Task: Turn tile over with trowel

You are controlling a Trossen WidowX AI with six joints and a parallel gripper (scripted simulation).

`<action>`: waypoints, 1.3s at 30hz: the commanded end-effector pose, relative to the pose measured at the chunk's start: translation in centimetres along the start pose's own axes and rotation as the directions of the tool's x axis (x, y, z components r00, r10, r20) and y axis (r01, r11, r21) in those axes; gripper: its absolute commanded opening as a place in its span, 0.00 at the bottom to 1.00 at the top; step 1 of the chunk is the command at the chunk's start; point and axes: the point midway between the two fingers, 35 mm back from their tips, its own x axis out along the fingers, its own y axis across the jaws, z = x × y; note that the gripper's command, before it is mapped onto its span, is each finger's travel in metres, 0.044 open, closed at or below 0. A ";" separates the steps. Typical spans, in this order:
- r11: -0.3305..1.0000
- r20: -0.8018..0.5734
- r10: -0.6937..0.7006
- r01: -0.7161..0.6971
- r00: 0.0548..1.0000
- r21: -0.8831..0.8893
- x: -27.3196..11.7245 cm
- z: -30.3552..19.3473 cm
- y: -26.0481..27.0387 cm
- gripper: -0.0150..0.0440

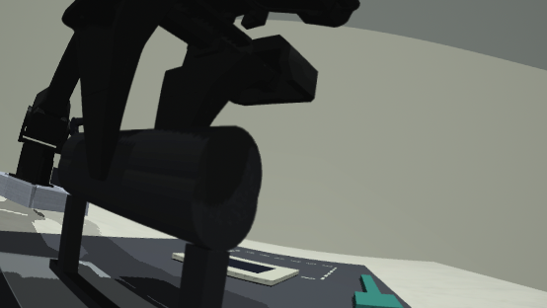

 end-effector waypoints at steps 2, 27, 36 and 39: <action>0.984 0.000 0.000 0.000 1.000 0.177 0.0 0.0 0.0 0.47; 0.763 0.000 0.000 0.000 1.000 0.647 0.0 0.0 0.0 0.47; 0.763 0.000 0.000 0.000 1.000 0.647 0.0 0.0 0.0 0.71; 0.763 0.000 0.000 0.000 1.000 0.647 0.0 0.0 0.0 0.71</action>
